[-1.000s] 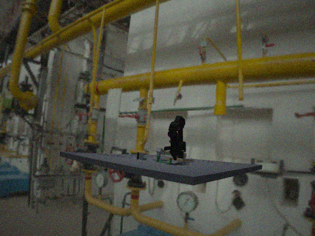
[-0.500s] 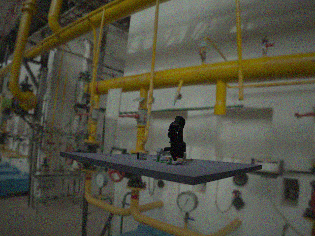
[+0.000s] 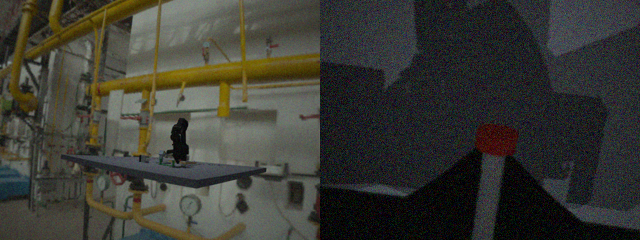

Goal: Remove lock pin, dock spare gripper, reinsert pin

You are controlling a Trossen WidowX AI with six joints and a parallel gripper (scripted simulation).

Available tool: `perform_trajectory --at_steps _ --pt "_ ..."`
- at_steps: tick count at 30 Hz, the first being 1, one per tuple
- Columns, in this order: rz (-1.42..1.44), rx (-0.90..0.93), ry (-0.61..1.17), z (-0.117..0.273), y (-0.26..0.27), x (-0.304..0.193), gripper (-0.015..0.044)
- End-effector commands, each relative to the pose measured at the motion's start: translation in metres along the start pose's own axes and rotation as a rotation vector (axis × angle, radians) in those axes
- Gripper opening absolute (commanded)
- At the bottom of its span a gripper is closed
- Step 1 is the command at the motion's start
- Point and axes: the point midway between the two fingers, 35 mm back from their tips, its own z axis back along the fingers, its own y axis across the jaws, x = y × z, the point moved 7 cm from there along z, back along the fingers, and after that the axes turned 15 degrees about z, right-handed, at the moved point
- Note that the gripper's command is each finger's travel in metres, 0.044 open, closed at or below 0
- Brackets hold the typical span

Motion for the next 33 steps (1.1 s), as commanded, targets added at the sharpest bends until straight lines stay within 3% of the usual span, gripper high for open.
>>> perform_trajectory --at_steps 1,9,33 --pt "-0.002 -0.001 0.000 -0.001 0.000 0.000 0.0000" --pt "0.000 0.000 0.000 0.000 0.000 0.000 0.0200" --pt "-0.003 0.015 0.003 0.044 0.001 0.006 0.0200"
